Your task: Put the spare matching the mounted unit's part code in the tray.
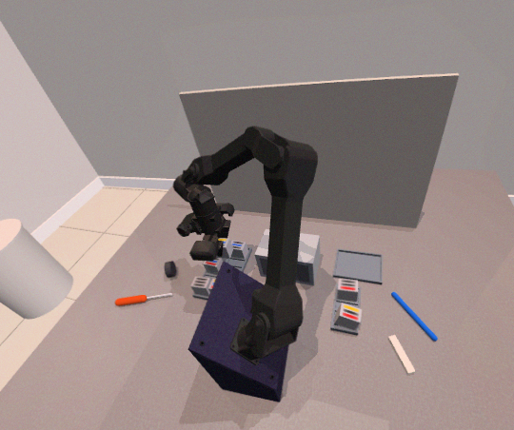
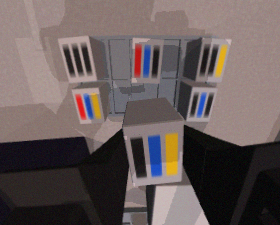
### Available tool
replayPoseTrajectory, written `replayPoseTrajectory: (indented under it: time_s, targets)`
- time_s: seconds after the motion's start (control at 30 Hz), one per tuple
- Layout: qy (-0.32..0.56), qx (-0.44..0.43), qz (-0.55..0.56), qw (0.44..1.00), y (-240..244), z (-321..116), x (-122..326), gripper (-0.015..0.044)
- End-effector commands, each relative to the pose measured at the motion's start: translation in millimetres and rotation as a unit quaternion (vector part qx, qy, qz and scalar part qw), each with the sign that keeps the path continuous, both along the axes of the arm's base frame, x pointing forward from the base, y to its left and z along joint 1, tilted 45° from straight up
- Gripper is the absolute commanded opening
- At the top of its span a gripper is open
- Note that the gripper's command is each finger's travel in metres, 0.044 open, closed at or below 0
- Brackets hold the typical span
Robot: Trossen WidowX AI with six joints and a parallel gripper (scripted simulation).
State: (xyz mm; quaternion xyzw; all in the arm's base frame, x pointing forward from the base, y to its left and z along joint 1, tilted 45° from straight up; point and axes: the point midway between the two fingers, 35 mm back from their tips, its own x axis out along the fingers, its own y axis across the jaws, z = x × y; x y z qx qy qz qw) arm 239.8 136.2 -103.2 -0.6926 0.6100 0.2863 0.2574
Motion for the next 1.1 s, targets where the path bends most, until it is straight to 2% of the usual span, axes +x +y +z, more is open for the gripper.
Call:
replayPoseTrajectory:
  time_s: [0.0,0.2,0.37,1.07]
  targets:
    - [-0.004,0.008,-0.001,1.0,19,15,0,0.0]
    - [-0.003,0.007,-0.004,1.0,43,39,-6,0.0]
    - [-0.001,0.011,-0.003,1.0,40,47,2,0.0]
    - [0.002,0.04,0.007,0.999,-53,161,89,0.0]
